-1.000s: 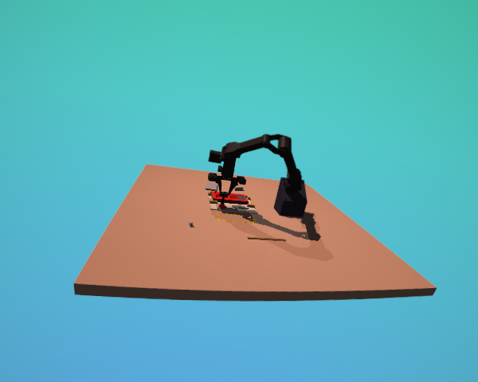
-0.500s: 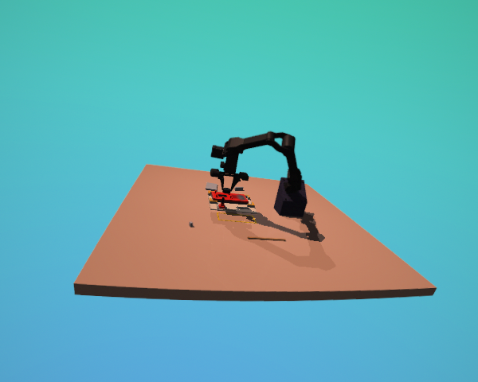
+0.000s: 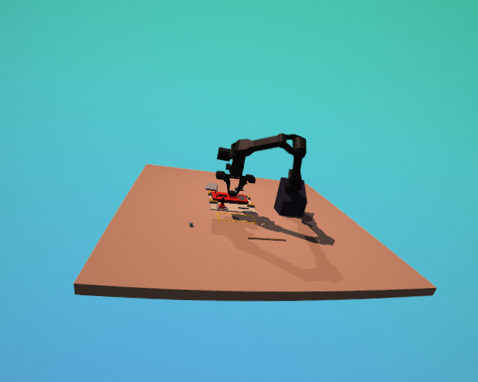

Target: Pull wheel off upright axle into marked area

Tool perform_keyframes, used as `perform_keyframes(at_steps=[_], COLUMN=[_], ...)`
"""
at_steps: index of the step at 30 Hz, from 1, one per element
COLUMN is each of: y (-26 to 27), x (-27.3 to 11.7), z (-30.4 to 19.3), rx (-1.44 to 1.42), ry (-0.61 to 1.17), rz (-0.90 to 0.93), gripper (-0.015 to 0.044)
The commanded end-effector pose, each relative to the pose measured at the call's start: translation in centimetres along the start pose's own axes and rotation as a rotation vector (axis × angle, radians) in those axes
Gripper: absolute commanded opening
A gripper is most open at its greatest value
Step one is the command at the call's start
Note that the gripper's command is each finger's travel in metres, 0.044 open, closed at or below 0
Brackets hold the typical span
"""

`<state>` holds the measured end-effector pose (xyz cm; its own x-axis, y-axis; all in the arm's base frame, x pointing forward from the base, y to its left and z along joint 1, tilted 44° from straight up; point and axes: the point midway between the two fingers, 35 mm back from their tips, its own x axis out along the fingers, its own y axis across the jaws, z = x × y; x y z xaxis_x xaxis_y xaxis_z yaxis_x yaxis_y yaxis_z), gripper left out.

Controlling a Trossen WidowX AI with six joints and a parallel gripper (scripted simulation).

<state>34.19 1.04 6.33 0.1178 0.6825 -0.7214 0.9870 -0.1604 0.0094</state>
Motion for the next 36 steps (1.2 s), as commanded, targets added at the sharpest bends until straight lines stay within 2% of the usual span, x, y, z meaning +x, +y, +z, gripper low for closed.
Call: perform_keyframes(at_steps=[1,18,28,36], y=[-0.8,-3.2,-3.1,-2.9], x=[0.0,0.2,2.7,6.9], z=[-1.1,-4.2,-4.2,-4.2], rx=[-0.002,0.005,0.004,0.004], ry=[0.005,0.008,0.007,0.006], rz=[-0.002,0.000,0.000,0.000], gripper=[0.0000,0.0000,0.0000,0.0000])
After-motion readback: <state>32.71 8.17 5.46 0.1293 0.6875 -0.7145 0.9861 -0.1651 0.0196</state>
